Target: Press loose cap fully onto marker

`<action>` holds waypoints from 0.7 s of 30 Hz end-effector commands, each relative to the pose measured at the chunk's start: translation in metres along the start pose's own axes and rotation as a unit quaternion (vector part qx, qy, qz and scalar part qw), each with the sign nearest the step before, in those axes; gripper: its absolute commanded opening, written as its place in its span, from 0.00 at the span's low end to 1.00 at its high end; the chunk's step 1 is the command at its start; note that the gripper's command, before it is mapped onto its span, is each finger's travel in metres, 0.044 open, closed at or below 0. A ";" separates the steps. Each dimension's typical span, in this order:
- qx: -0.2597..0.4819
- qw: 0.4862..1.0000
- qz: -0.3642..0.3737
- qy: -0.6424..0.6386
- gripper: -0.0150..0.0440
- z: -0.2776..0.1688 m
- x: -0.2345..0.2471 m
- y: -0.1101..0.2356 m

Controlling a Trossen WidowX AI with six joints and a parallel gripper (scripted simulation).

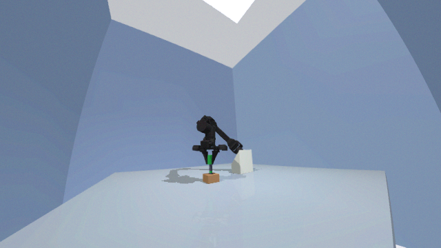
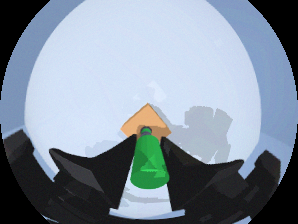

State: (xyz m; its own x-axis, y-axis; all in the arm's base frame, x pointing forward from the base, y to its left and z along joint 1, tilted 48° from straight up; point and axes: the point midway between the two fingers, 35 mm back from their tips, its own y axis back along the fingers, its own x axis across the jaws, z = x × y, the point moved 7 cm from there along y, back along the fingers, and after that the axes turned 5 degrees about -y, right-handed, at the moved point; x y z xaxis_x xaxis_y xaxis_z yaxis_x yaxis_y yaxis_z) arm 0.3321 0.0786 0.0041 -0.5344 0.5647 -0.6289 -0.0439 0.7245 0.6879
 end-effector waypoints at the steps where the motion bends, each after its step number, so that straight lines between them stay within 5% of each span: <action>1: 0.027 1.000 0.007 -0.006 0.25 -0.002 -0.001 -0.027; 21: 0.027 1.000 0.007 -0.006 0.25 -0.001 -0.001 -0.029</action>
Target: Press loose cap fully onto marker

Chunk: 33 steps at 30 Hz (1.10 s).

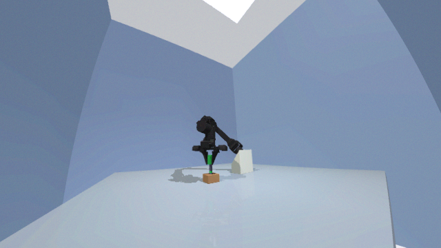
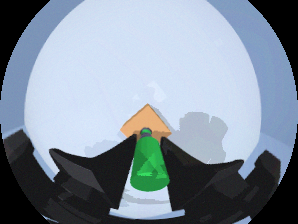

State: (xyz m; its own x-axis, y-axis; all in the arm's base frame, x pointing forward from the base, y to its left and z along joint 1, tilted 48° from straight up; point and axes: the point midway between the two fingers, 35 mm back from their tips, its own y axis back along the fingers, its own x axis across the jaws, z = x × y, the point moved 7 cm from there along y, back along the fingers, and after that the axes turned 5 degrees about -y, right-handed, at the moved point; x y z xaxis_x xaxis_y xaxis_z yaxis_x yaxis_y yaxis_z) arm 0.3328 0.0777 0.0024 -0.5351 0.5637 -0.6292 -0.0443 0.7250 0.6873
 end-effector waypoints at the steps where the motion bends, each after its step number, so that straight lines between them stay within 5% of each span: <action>1: 0.027 1.000 0.007 -0.006 0.25 -0.002 -0.001 -0.027; 33: 0.027 1.000 0.007 -0.006 0.25 -0.001 -0.001 -0.030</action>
State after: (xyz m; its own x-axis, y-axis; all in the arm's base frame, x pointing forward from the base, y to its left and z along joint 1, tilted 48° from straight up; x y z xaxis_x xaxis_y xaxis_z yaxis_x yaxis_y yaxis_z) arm 0.3340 0.0758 -0.0007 -0.5354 0.5626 -0.6300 -0.0446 0.7260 0.6862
